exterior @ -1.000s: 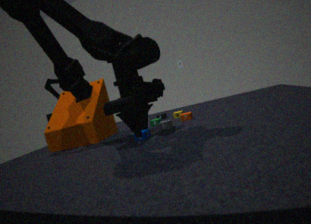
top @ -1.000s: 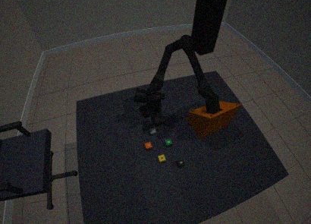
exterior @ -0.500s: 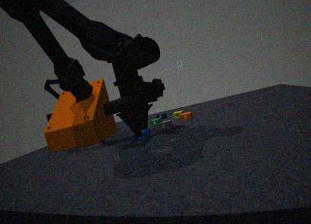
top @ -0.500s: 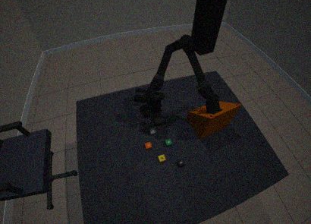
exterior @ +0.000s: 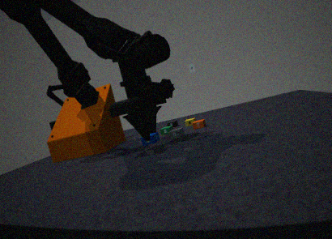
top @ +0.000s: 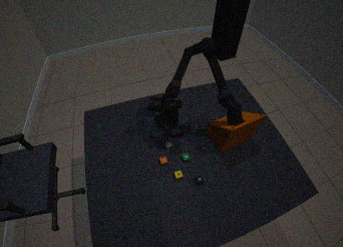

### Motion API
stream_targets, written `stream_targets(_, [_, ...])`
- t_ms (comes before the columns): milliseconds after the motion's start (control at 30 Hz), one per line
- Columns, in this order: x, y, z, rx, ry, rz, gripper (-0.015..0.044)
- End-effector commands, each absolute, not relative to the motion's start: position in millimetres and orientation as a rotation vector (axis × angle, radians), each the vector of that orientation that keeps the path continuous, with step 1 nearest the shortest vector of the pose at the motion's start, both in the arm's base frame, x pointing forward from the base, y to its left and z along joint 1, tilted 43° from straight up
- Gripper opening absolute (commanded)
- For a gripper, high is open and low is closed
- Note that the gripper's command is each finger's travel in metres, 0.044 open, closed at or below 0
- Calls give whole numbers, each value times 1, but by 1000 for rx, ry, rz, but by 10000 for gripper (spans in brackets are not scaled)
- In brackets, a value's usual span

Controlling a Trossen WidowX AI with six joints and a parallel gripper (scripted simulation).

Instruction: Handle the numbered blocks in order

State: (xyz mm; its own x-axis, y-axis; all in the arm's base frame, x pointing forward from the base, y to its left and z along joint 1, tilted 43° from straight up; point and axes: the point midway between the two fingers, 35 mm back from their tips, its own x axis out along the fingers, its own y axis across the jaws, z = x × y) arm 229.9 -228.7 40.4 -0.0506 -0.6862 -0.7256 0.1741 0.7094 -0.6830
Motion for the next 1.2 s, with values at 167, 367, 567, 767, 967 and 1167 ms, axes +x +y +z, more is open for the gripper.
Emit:
stream_targets(167, [230,-229,43,-446,1459,-747,120])
stream_targets(367, [230,-230,41,-446,1459,-747,120])
stream_targets(567, [230,-236,36,-446,1459,-747,120])
stream_targets(767, [229,-239,32,-446,1459,-747,120])
stream_targets(967, [229,-239,32,-446,1459,-747,120])
stream_targets(1167, [229,-239,32,-446,1459,-747,225])
